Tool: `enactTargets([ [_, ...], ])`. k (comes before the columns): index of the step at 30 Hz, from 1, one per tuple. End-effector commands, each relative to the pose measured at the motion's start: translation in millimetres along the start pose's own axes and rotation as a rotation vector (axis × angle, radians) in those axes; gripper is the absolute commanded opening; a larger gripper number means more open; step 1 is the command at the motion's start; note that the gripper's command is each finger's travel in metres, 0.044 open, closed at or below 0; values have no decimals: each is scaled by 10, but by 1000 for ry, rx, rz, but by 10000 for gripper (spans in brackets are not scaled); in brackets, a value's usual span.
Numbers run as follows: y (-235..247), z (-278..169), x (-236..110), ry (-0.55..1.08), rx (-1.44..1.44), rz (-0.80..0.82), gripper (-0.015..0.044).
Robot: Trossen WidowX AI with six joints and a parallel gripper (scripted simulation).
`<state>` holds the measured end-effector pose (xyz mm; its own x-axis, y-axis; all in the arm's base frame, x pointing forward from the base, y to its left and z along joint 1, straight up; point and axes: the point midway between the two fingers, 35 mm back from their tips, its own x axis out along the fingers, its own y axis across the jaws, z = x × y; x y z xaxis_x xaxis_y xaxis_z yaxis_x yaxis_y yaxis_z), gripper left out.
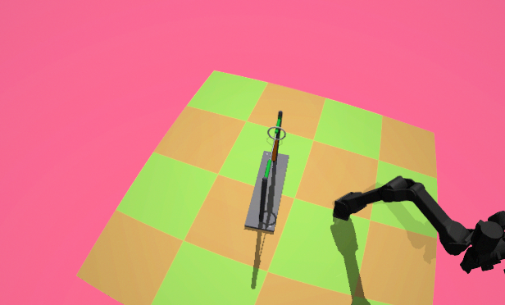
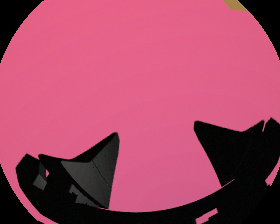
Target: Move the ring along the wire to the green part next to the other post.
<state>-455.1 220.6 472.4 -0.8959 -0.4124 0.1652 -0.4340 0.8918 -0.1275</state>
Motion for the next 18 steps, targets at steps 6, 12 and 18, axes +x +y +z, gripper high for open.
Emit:
enactTargets([
  [6, 252, -92, -375, 19, 64, 106, 242],
  [12, 643, -265, -1186, 82, 189, 313, 160],
  [18, 874, -419, -2055, 176, 308, 511, 160],
])
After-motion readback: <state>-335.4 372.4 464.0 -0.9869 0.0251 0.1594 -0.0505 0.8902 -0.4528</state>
